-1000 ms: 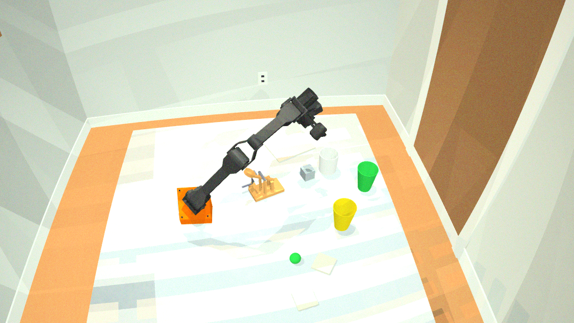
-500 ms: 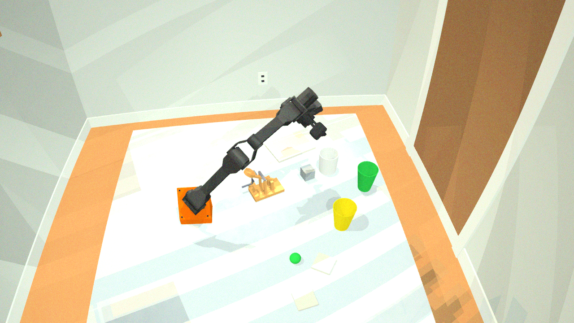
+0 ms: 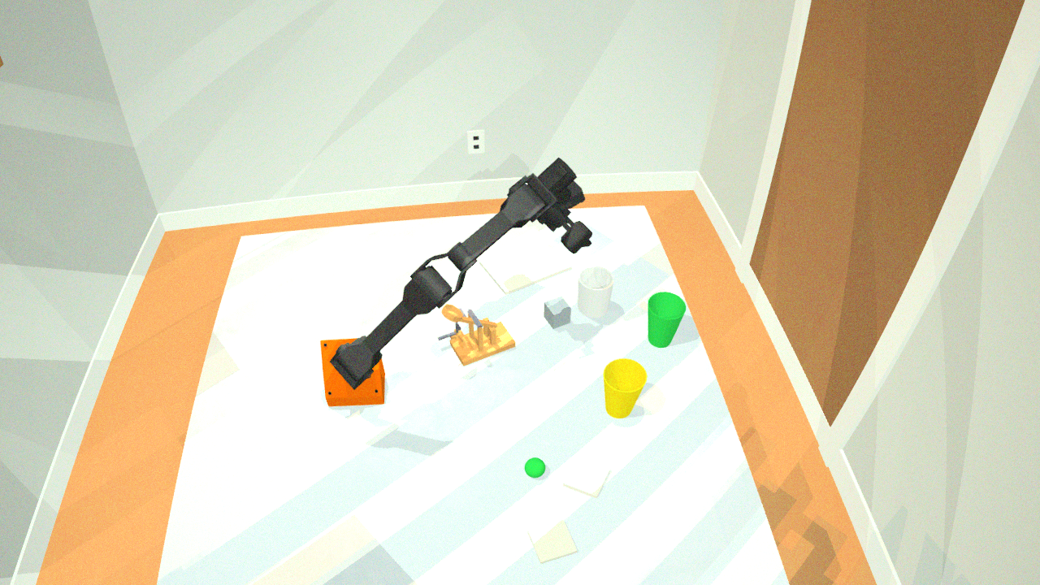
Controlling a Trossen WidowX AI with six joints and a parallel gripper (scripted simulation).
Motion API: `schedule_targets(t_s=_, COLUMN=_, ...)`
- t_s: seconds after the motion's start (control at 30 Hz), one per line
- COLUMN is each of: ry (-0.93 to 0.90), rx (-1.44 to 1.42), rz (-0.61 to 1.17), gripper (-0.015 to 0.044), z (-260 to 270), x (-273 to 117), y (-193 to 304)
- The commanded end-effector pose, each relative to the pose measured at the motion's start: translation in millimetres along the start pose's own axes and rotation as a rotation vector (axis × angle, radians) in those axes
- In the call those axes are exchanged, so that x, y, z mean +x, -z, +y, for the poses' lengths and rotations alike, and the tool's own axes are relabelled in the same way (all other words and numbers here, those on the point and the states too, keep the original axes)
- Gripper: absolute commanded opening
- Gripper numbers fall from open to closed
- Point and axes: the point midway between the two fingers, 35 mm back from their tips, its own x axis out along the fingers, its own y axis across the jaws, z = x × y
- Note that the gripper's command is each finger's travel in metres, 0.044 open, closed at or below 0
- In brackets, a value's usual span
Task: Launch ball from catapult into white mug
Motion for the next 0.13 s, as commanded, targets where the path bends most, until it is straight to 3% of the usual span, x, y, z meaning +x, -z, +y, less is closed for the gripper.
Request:
schedule_targets(t_s=0.0, ry=0.0, rx=0.0, rz=0.0, gripper=0.044, z=0.0, x=0.0, y=0.0)
schedule_targets(t_s=0.1, ry=0.0, rx=0.0, rz=0.0, gripper=0.044, z=0.0, x=0.0, y=0.0)
